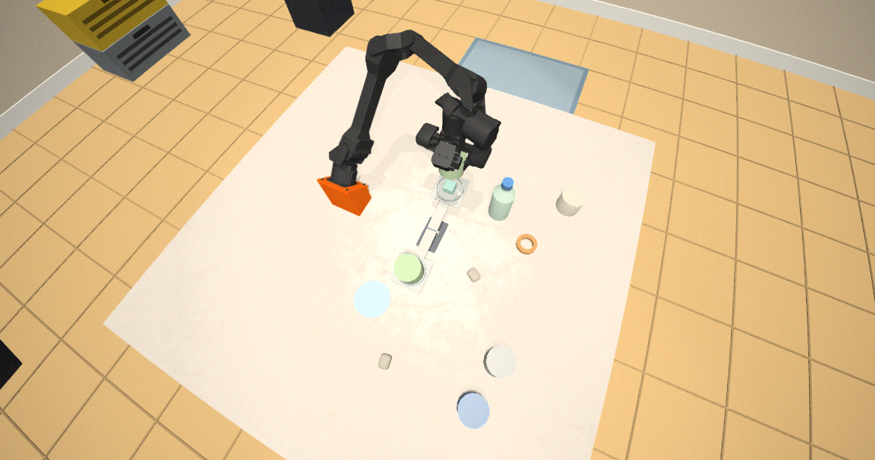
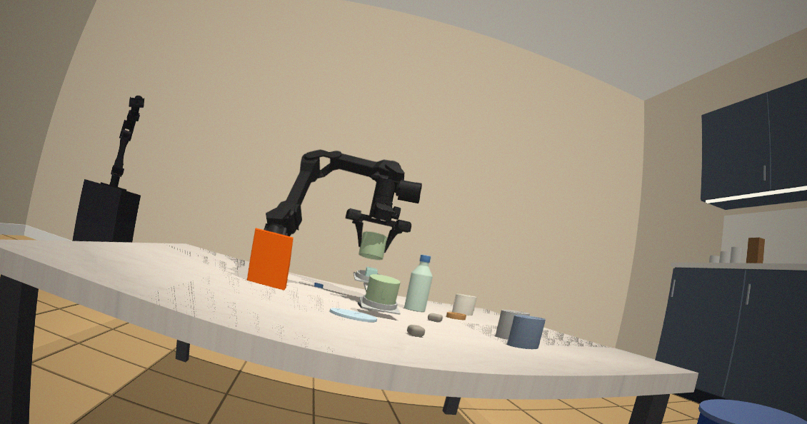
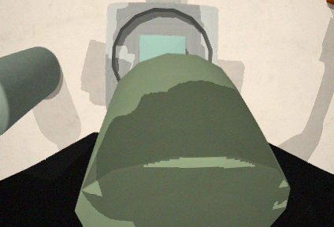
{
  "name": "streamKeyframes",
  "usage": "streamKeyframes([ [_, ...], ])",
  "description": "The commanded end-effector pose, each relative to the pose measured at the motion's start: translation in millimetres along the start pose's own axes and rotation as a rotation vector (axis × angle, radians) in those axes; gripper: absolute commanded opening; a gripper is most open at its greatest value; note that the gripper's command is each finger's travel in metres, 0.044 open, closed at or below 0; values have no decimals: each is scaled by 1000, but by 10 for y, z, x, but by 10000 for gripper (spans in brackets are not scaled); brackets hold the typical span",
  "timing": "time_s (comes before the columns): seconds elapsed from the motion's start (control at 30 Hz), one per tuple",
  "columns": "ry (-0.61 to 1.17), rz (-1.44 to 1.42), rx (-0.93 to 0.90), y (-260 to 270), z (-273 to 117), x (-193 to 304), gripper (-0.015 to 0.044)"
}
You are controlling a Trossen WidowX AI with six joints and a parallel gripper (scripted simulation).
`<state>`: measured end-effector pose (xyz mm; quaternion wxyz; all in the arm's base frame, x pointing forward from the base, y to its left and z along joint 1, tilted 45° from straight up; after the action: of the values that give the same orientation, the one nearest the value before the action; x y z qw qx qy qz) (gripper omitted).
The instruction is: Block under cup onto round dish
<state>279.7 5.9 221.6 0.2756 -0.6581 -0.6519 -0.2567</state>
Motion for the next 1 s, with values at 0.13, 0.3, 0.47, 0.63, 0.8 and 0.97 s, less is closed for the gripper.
streamKeyframes([
  [0.13, -21, -3, -3, -231, 326, 400, 0],
  [0.3, -12, -12, -10, -402, 539, 631, 0],
  [0.47, 13, -20, -13, -600, 723, 829, 0],
  [0.63, 17, -21, -12, -627, 769, 854, 0],
  [0.8, 17, -21, -12, -619, 939, 856, 0],
  [0.97, 19, -21, -13, -626, 1130, 862, 0],
])
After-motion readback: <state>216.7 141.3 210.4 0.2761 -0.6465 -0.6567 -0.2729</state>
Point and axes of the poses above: the point midway between the two fingers, 35 mm back from their tips, its own z axis out along the fingers, its own y axis across the jaws, x = y × z, the point moved 7 cm from there along -z, back along the fingers, and after that the axes turned 2 degrees about z, right-handed, at the moved point
